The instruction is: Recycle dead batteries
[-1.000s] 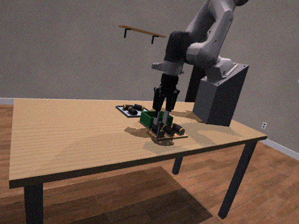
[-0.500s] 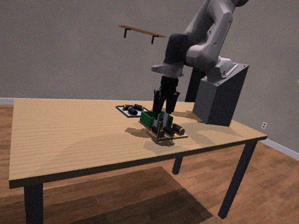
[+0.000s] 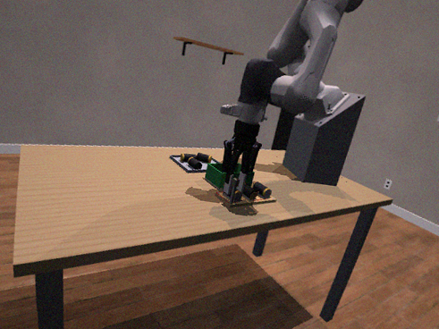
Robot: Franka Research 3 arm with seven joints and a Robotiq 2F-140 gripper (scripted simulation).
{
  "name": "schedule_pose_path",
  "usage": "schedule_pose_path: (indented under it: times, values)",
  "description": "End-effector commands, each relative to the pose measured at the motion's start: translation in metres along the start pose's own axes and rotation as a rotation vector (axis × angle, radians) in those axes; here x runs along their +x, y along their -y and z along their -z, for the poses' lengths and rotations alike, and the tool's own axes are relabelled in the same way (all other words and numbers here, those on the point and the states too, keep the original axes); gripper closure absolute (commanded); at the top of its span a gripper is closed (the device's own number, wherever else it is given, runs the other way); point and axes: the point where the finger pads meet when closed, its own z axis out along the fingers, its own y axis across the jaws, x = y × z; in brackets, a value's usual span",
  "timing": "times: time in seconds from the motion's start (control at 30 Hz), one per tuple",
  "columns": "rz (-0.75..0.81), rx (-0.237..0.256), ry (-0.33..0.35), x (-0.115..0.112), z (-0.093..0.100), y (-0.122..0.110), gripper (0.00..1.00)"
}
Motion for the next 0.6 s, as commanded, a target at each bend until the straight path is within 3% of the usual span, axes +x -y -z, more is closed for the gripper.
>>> schedule_pose_path:
  times: [0.0,0.47,0.5,0.57]
  values:
    - [0.015,0.008,0.001,-0.0005,-0.0027,0.0028,0.71]
    - [0.015,0.008,0.001,-0.0005,-0.0085,0.0028,0.71]
    - [0.015,0.008,0.001,-0.0005,-0.0085,0.0028,0.84]
    - [0.015,0.008,0.001,-0.0005,-0.0085,0.0028,0.84]
